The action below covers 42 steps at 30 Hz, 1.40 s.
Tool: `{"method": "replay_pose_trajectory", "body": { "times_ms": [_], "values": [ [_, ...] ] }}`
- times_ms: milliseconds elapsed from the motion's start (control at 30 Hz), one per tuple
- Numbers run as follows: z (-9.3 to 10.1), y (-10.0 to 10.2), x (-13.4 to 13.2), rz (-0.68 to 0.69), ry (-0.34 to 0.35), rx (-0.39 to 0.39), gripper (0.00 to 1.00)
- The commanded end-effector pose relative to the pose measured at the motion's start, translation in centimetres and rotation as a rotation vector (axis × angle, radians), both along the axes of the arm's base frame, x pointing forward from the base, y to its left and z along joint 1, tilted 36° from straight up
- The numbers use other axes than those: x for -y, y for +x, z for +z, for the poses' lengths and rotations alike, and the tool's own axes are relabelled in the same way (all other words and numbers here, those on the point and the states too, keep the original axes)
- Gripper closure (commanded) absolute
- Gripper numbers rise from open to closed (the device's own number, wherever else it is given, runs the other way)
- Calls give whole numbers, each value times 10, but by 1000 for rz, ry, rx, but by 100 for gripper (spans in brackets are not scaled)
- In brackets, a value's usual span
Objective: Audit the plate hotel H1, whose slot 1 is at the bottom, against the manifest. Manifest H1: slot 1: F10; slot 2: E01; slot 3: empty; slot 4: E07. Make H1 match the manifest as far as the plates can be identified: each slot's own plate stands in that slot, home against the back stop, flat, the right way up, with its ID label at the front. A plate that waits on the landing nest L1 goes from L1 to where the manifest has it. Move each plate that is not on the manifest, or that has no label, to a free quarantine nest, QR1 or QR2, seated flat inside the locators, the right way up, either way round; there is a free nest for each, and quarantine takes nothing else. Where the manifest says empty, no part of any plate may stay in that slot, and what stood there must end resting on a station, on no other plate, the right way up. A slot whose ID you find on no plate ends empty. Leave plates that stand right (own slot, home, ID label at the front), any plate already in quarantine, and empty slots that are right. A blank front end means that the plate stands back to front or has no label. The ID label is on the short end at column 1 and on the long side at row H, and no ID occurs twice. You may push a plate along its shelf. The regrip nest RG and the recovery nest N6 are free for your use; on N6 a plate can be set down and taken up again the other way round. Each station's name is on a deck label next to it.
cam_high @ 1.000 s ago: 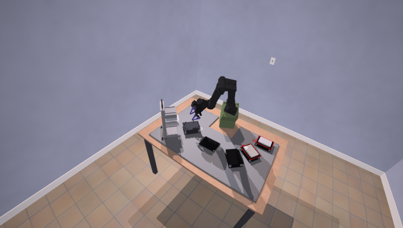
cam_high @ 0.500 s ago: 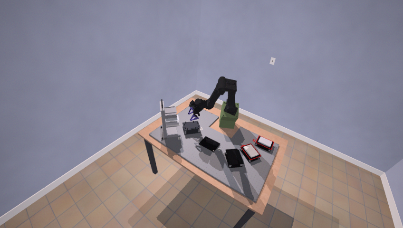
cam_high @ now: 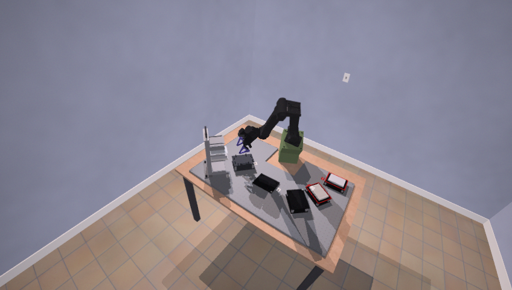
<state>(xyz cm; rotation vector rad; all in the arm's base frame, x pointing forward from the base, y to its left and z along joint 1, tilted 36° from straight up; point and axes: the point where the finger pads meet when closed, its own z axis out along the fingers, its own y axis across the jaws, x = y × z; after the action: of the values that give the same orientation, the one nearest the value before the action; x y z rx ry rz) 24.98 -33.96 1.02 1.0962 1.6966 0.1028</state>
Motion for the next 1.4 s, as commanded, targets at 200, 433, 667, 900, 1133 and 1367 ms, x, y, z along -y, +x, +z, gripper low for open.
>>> {"method": "replay_pose_trajectory", "body": {
  "times_ms": [200, 433, 667, 900, 1133, 1367],
  "values": [
    [16, 14, 19, 0, -30, 16, 0],
    [13, 19, 25, 1, -18, 11, 0],
    [10, 22, 30, 1, -10, 8, 0],
    [13, 27, 38, -1, -11, 8, 0],
    [15, 27, 47, -12, -16, 9, 0],
    [17, 37, 52, -1, -13, 9, 0]
  ]
}}
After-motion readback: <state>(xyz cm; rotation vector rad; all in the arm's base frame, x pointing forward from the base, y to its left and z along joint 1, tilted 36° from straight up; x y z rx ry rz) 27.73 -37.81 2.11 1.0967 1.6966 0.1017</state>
